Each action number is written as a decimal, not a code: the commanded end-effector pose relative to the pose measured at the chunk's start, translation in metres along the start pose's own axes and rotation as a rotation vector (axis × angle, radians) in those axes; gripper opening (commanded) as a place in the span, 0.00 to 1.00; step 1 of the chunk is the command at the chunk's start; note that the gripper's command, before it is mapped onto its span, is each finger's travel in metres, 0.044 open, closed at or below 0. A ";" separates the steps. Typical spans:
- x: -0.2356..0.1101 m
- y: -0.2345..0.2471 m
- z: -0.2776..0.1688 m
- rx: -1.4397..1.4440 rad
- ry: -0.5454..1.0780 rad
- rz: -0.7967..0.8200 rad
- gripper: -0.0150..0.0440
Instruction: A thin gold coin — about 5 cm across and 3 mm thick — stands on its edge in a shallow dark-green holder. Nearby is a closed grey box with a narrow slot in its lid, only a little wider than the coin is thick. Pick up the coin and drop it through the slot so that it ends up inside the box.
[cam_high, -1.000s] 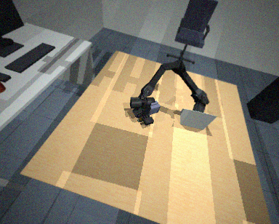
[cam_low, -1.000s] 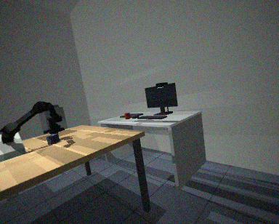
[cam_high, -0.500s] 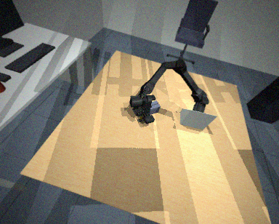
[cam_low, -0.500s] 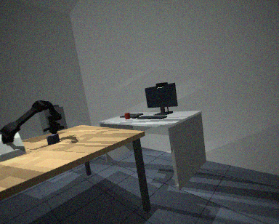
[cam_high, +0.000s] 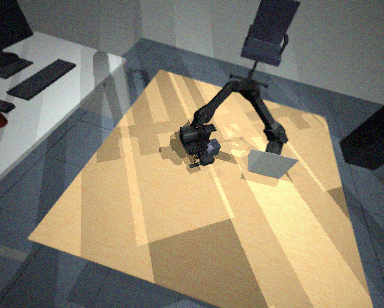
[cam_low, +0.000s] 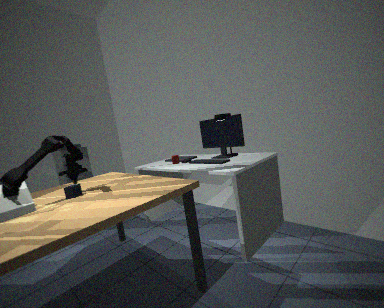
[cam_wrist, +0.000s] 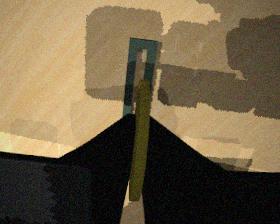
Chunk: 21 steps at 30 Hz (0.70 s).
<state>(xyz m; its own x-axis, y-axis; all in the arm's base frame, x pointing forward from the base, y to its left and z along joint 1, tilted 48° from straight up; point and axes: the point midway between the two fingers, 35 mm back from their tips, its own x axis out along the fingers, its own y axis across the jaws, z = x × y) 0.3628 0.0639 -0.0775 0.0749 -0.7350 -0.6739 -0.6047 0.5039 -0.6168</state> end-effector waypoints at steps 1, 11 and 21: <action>-0.013 -0.001 0.000 0.008 -0.006 0.002 0.25; -0.037 0.000 -0.002 0.009 -0.004 0.001 0.25; -0.038 -0.004 -0.013 -0.005 -0.004 0.001 0.25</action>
<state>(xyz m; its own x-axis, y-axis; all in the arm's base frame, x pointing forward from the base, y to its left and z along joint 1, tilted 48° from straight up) 0.3537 0.0855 -0.0472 0.0770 -0.7350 -0.6736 -0.6041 0.5031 -0.6180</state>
